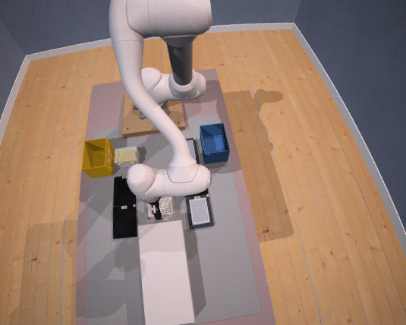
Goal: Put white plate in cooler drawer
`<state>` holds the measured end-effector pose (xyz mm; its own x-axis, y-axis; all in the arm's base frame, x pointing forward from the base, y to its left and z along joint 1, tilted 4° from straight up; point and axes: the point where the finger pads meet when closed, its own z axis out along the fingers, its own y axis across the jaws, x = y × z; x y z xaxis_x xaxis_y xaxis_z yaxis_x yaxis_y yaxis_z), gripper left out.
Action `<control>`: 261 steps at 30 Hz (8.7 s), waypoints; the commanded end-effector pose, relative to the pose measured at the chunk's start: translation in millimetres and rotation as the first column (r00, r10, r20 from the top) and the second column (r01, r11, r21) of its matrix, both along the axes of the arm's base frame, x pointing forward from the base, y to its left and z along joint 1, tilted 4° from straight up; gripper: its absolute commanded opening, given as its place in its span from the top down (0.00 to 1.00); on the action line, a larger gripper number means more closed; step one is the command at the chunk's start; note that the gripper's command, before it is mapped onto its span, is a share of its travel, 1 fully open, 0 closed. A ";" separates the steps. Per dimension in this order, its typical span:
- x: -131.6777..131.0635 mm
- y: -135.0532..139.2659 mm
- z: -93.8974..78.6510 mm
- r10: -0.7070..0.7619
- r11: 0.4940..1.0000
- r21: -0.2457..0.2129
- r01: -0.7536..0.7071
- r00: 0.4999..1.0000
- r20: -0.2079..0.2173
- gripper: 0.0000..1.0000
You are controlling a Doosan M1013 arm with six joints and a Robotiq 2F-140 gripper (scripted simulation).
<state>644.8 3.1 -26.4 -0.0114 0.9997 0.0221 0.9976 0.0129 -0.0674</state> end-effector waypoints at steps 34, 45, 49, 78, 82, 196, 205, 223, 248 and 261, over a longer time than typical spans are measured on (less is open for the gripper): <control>1.5 -0.4 22.7 0.000 1.000 0.000 0.000 1.000 0.000 0.34; 2.4 -0.7 34.7 0.000 1.000 0.000 0.000 1.000 0.000 0.34; 2.7 -0.8 40.0 0.000 1.000 0.000 0.000 1.000 0.000 0.34; 5.0 -1.5 73.3 0.000 1.000 0.000 0.000 1.000 0.000 0.34; 5.3 -1.6 78.6 0.000 1.000 0.000 0.000 1.000 0.000 0.34; -105.5 -3.6 107.0 0.000 1.000 0.000 0.000 1.000 0.000 1.00; -141.0 -3.9 101.4 0.000 1.000 0.000 0.000 1.000 0.000 1.00; -153.7 -4.0 99.4 0.000 1.000 0.000 0.000 1.000 0.000 1.00; -153.7 -4.0 99.4 0.000 1.000 0.000 0.000 1.000 0.000 1.00; -154.0 -3.9 95.4 0.000 1.000 0.000 0.000 1.000 0.000 1.00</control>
<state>490.9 -0.8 70.5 -0.0114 0.9997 0.0220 0.9976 0.0129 -0.0674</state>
